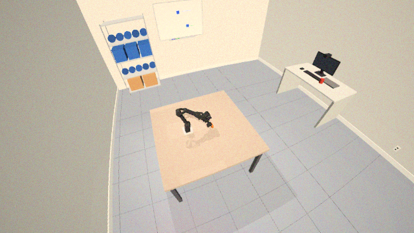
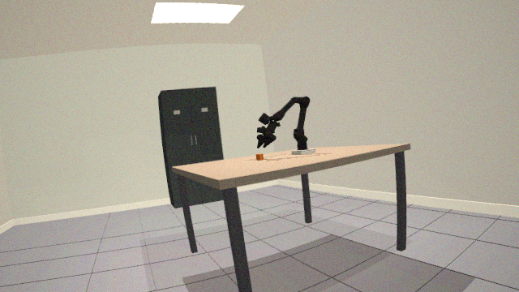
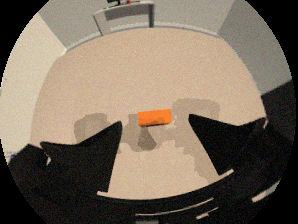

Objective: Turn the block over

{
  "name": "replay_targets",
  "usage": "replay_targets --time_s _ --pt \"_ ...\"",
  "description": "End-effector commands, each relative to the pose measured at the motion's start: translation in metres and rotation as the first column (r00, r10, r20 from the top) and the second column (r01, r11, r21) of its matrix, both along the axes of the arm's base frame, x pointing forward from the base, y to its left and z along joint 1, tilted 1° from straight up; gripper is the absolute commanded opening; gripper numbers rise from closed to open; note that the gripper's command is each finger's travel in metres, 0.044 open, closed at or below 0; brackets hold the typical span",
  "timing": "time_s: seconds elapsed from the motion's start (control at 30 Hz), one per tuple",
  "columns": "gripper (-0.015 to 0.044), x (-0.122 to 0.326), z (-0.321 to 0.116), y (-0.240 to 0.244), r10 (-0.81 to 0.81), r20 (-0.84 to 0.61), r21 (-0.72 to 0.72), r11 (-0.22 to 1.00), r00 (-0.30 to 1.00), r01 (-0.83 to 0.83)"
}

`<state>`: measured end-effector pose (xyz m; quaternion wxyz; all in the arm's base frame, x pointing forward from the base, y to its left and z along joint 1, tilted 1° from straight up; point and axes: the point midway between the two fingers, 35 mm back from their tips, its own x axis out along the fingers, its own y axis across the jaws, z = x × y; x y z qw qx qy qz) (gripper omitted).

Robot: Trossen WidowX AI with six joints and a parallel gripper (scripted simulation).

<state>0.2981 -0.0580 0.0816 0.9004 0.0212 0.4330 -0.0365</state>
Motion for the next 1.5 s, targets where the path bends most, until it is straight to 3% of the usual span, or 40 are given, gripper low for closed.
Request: replay_targets --time_s 0.0,0.3,0.63,1.47 --pt "0.0440 -0.004 0.003 0.001 0.005 -0.029 -0.005 1.000 1.000 -0.005" --pt "0.0440 0.019 0.018 -0.004 0.005 -0.315 0.028 1.000 0.949 0.004" --pt "0.0440 0.034 0.035 -0.005 0.020 -0.605 0.046 0.999 0.796 0.010" --pt "0.0440 0.036 -0.017 -0.005 0.020 -0.609 0.046 0.999 0.793 0.010"
